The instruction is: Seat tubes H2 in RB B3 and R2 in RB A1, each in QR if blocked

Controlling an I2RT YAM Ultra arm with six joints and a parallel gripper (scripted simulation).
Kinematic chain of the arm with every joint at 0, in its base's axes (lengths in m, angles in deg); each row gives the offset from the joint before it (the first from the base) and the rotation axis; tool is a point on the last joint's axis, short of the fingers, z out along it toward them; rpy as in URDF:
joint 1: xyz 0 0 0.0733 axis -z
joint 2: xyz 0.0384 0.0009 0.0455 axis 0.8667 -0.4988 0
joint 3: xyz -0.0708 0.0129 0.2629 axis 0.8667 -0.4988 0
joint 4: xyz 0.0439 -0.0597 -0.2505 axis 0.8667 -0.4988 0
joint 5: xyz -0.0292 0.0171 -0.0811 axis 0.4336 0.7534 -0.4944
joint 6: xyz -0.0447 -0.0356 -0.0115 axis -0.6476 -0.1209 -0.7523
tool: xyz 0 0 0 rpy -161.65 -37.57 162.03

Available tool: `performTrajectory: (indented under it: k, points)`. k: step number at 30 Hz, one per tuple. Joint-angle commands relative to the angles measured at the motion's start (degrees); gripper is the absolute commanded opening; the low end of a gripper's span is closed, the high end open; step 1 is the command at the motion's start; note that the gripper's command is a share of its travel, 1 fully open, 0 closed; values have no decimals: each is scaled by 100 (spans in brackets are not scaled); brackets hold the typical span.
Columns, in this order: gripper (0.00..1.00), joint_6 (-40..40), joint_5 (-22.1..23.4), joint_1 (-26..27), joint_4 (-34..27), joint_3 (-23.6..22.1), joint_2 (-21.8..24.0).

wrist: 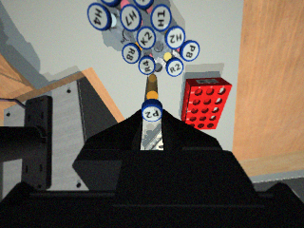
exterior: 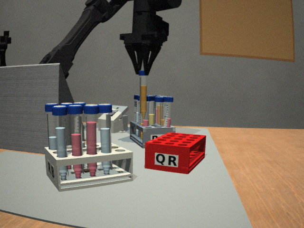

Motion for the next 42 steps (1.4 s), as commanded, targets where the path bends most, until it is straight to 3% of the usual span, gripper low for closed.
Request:
performTrajectory:
  k: [1,12,15,17,18,42]
  points:
    - [0,-132,-68,182,-104,-151,190]
    - [0,-409,-185,431,-94,-455,320]
    - [0,-437,-203,462,-91,-254,343]
    - [0,-489,-220,504,-95,-538,352]
    - [0,-520,-236,537,-34,-276,93]
    - [0,-976,-458,977,204,763,-1388]
